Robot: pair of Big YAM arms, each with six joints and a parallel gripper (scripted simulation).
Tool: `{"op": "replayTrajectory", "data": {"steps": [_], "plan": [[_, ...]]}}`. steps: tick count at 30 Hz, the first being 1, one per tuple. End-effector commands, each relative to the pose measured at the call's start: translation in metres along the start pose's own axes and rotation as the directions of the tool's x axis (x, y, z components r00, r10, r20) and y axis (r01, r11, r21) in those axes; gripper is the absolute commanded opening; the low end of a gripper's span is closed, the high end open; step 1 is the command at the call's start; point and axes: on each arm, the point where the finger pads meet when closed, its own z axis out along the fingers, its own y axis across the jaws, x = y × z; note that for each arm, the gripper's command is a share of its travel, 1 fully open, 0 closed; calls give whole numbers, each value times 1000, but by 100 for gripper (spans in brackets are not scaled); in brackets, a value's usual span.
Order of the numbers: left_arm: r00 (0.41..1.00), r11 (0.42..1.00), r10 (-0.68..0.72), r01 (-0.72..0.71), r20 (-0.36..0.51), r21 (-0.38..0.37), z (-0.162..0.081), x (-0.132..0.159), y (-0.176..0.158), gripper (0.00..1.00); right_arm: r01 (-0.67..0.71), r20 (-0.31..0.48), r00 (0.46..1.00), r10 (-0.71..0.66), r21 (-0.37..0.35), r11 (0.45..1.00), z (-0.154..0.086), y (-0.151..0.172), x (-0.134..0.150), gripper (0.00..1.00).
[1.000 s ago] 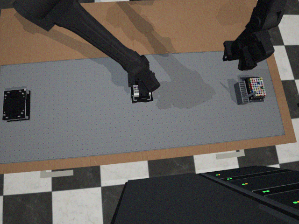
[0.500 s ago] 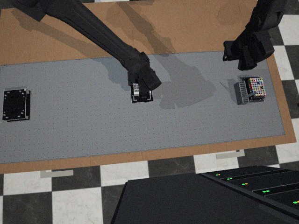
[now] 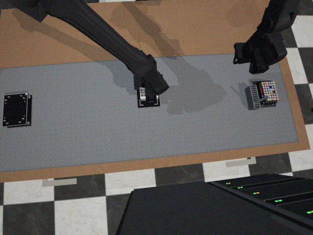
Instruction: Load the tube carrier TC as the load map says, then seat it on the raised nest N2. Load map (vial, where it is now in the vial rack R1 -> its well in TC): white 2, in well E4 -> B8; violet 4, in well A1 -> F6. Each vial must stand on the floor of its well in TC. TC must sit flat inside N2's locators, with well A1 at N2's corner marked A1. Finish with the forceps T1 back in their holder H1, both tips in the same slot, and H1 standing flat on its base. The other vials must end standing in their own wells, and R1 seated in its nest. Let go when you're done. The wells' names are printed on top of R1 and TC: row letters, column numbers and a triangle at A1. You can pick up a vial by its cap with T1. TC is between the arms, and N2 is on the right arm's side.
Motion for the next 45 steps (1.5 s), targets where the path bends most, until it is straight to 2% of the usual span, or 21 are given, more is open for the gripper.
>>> {"op": "replayTrajectory", "data": {"steps": [1, 34, 35, 38, 39, 41, 45], "plan": [[1000, 1000, -4, 4, 20, -6, -4, -10, 1, 25, 1, 14, 1000, -1, -17, 1000, -15, 10, -4, 0], [1000, 1000, -4, 4, 20, -6, -4, -10, 1, 25, 1, 14, 1000, -1, -17, 1000, -15, 10, -4, 0], [1000, 1000, -4, 4, 20, -6, -4, -10, 1, 25, 11, 25, 1000, -11, -9, 1000, -9, -23, -12, 0], [1000, 1000, -4, 4, 20, -6, -4, -10, 1, 25, 21, 6, 1000, -21, 0, 1000, -9, -30, -15, 0], [1000, 1000, -4, 4, 20, -6, -4, -10, 1, 25, 14, 22, 1000, -13, -7, 1000, -11, -27, -28, 0], [1000, 1000, -4, 4, 20, -6, -4, -10, 1, 25, 12, 25, 1000, -12, -8, 1000, -11, -30, -34, 0], [1000, 1000, -4, 4, 20, -6, -4, -10, 1, 25, 26, 17, 1000, -26, -11, 1000, -11, -35, -22, 0]]}}
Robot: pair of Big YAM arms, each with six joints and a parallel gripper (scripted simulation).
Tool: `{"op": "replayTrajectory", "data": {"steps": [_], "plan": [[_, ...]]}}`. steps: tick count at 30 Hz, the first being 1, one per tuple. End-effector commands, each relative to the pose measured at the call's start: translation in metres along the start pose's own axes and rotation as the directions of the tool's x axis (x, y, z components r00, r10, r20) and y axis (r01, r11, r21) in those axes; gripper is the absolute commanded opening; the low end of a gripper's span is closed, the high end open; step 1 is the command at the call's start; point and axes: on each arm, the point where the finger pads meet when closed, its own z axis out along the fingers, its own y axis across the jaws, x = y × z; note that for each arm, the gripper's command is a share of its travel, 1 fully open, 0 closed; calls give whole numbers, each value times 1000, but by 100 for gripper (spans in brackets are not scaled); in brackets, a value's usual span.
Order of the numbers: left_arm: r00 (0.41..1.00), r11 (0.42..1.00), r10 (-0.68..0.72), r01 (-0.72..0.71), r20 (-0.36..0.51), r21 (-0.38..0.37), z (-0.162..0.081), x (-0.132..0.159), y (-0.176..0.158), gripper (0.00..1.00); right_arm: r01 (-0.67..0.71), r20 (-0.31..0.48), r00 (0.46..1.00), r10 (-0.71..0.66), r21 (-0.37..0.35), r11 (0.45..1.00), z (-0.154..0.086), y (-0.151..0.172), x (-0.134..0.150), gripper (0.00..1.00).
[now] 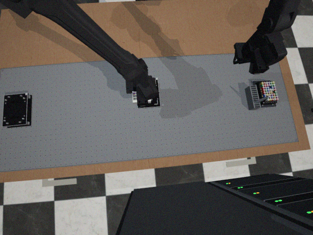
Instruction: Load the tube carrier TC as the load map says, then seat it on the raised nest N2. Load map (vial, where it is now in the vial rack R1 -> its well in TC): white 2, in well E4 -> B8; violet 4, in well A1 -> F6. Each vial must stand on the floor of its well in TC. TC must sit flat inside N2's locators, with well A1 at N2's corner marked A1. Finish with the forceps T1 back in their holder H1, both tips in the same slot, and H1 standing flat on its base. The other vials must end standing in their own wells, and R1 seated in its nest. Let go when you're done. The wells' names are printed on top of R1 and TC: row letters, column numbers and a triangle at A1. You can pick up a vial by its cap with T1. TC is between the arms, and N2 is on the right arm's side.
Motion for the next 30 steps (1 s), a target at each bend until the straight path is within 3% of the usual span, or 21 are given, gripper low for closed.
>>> {"op": "replayTrajectory", "data": {"steps": [1, 30], "plan": [[1000, 1000, -4, 4, 20, -6, -4, -10, 1, 25, 25, 25, 999, -24, -22, 999, -12, 1, -8, 0], [1000, 1000, -4, 4, 20, -6, -4, -10, 1, 25, 13, 30, 999, -13, -14, 1000, -9, -47, -14, 0]]}}
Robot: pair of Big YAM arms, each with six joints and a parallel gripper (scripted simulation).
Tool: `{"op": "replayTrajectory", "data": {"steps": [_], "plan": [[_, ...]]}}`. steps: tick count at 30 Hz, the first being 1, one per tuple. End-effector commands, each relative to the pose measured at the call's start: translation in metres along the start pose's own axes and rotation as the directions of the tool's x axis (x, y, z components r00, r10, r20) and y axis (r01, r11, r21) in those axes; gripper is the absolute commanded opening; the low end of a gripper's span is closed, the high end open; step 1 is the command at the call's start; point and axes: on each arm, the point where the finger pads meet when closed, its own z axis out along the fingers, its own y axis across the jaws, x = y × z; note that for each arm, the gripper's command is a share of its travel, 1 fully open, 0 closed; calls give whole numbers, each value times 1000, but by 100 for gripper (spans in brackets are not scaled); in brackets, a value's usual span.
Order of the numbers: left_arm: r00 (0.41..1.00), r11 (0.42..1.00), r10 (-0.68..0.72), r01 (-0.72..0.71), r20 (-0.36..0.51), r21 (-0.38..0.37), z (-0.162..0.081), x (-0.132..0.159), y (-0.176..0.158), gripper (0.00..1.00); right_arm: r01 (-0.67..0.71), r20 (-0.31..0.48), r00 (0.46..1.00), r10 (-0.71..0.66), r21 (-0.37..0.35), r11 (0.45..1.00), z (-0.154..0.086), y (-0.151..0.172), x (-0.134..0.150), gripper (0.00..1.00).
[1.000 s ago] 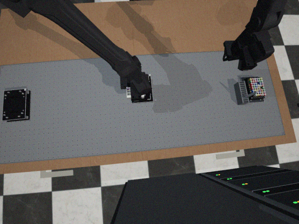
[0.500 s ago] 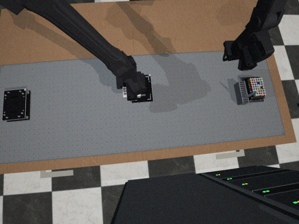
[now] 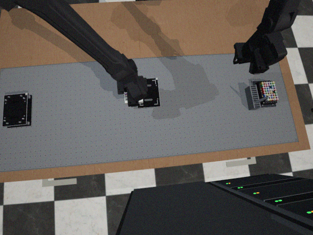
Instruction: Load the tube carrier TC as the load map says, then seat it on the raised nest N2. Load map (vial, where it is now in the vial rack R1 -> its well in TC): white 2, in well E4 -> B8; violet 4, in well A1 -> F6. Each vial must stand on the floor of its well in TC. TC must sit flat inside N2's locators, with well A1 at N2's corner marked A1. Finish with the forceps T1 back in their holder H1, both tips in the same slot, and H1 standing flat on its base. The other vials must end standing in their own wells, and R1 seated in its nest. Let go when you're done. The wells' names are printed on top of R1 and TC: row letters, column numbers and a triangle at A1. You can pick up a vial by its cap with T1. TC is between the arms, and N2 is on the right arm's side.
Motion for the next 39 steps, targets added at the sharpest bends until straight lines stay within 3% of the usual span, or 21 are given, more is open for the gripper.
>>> {"op": "replayTrajectory", "data": {"steps": [1, 39], "plan": [[1000, 1000, -4, 4, 20, -6, -4, -10, 1, 25, -6, 37, 999, 6, -7, 1000, -9, -11, -14, 0], [1000, 1000, -4, 4, 20, -6, -4, -10, 1, 25, -3, 39, 999, 3, -4, 1000, -9, -68, -17, 0]]}}
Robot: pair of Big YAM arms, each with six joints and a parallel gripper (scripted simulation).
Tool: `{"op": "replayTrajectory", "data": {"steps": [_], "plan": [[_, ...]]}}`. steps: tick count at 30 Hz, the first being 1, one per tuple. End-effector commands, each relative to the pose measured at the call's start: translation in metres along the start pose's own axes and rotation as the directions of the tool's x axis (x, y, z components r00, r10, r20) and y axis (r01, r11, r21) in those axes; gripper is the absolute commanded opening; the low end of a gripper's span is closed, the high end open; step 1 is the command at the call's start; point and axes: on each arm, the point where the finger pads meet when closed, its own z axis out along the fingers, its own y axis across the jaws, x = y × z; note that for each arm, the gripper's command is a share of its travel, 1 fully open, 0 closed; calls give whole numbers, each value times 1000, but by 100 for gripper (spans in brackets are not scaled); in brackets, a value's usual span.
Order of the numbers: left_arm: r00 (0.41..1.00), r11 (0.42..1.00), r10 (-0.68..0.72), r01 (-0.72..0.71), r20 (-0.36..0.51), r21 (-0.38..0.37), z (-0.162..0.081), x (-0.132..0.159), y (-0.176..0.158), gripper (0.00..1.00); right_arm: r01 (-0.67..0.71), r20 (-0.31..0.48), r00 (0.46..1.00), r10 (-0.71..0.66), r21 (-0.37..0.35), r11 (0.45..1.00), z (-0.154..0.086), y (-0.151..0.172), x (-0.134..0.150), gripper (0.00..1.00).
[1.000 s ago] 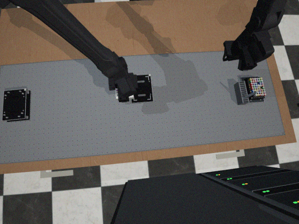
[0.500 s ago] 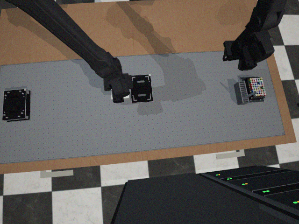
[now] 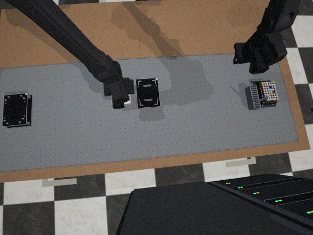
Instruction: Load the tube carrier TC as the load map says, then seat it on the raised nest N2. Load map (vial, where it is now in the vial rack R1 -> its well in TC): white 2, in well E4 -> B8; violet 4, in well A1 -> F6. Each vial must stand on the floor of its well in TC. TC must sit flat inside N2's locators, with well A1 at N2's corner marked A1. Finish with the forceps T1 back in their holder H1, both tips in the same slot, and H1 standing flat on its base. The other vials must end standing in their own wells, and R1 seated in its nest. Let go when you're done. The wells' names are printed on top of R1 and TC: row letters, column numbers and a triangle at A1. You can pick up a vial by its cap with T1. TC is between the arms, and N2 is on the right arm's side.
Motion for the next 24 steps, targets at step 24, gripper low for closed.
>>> {"op": "replayTrajectory", "data": {"steps": [24], "plan": [[1000, 1000, -4, 4, 20, -6, -4, -10, 1, 25, 2, 41, 999, -1, -2, 1000, -9, -42, -15, 0]]}}
